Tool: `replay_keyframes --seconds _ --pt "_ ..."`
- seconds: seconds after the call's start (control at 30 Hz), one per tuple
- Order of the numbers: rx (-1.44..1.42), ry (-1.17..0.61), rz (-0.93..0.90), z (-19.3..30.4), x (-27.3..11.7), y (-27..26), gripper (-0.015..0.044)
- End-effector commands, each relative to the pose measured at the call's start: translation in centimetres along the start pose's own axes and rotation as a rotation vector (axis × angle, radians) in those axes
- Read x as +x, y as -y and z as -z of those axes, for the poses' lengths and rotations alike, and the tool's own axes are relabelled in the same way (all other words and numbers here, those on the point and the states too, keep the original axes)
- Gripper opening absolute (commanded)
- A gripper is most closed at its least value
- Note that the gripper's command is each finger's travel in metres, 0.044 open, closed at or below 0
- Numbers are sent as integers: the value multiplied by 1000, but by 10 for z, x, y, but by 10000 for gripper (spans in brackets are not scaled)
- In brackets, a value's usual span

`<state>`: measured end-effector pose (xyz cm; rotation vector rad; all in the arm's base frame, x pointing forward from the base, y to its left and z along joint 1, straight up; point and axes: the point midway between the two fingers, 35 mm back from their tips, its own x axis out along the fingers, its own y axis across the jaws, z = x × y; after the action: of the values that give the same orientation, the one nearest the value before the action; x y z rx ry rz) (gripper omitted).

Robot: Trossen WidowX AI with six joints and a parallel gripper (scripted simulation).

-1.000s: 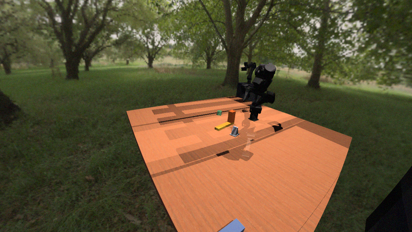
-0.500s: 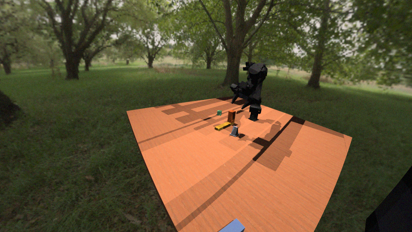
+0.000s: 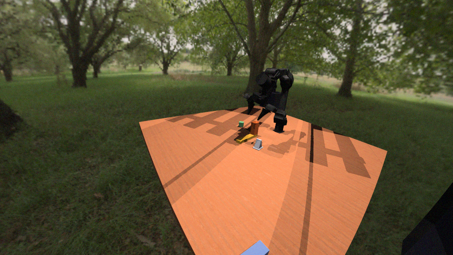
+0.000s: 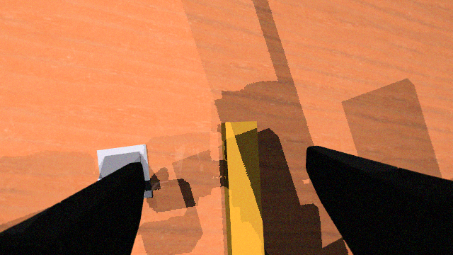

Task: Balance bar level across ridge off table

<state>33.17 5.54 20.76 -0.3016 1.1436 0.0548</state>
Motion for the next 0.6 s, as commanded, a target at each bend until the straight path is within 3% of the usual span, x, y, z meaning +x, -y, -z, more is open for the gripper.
replay_keyframes --seconds 0.0,0.57 --pt "1 -81 -25 11 4 14 315" --pt "63 -357 -177 58 1 60 315"
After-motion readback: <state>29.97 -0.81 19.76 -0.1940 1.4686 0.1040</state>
